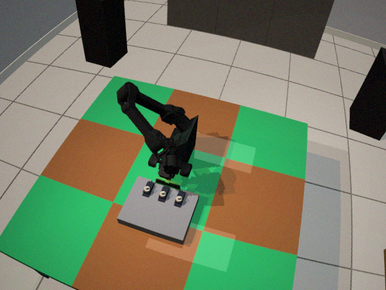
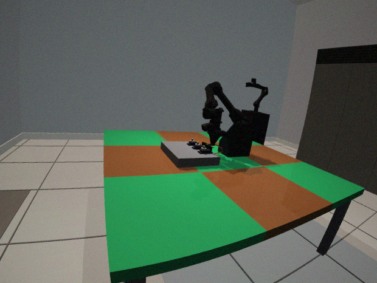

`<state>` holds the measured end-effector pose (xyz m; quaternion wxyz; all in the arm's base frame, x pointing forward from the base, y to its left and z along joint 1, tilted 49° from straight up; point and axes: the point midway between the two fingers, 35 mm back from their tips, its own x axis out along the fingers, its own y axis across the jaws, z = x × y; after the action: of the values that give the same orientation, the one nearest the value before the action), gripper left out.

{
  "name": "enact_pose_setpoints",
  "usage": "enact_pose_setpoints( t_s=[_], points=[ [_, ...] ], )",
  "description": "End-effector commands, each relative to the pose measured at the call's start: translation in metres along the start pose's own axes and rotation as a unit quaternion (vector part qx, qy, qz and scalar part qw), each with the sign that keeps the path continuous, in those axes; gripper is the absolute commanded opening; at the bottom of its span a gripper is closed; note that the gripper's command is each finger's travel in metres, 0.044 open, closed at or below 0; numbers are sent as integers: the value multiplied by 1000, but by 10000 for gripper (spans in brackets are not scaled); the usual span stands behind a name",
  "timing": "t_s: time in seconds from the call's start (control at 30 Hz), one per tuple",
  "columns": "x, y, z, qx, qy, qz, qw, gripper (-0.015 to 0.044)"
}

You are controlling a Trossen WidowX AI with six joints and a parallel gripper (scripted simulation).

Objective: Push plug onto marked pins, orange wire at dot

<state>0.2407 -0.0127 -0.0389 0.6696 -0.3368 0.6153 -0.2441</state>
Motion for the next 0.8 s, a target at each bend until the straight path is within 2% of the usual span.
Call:
enact_pose_setpoints(
  t_s=[0.0,0.77],
  points=[
    [0,0,5,-1,-1,-2,1000,0],
    [-1,0,18,-1,-1,-2,1000,0]
  ],
)
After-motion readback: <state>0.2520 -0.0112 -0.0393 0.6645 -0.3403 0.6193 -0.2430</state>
